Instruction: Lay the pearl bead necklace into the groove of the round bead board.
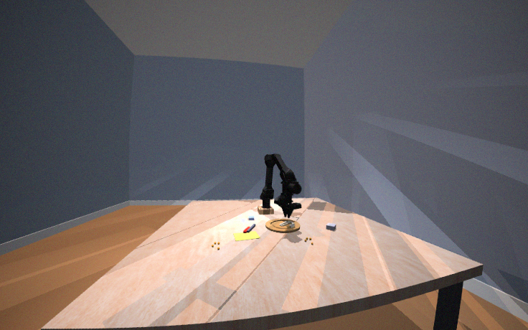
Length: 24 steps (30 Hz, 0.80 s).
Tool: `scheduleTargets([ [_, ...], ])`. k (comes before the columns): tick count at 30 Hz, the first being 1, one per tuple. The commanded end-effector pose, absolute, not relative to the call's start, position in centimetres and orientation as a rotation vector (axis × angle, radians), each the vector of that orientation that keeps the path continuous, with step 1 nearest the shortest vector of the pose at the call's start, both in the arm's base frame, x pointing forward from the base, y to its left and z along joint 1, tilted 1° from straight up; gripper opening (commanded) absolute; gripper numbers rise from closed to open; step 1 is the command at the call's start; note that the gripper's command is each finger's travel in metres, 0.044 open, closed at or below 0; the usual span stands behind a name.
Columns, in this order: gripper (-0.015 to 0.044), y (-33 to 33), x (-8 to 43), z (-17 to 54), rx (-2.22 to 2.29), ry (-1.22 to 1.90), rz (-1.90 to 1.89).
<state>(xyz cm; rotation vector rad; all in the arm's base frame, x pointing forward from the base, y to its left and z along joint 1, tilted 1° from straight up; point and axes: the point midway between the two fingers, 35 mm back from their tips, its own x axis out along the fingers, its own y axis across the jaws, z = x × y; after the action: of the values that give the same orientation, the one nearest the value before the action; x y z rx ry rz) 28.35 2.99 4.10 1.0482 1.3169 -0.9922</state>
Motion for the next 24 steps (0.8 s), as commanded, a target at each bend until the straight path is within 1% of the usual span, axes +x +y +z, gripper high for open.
scheduleTargets([
  [1, 0.012, 3.0, 28.3, 3.4, 1.047, 1.319, -0.998],
  [16, 0.012, 3.0, 28.1, 1.2, 1.045, 1.321, -1.008],
  [24, 0.0067, 3.0, 28.2, 1.7, 1.046, 1.322, -1.0],
])
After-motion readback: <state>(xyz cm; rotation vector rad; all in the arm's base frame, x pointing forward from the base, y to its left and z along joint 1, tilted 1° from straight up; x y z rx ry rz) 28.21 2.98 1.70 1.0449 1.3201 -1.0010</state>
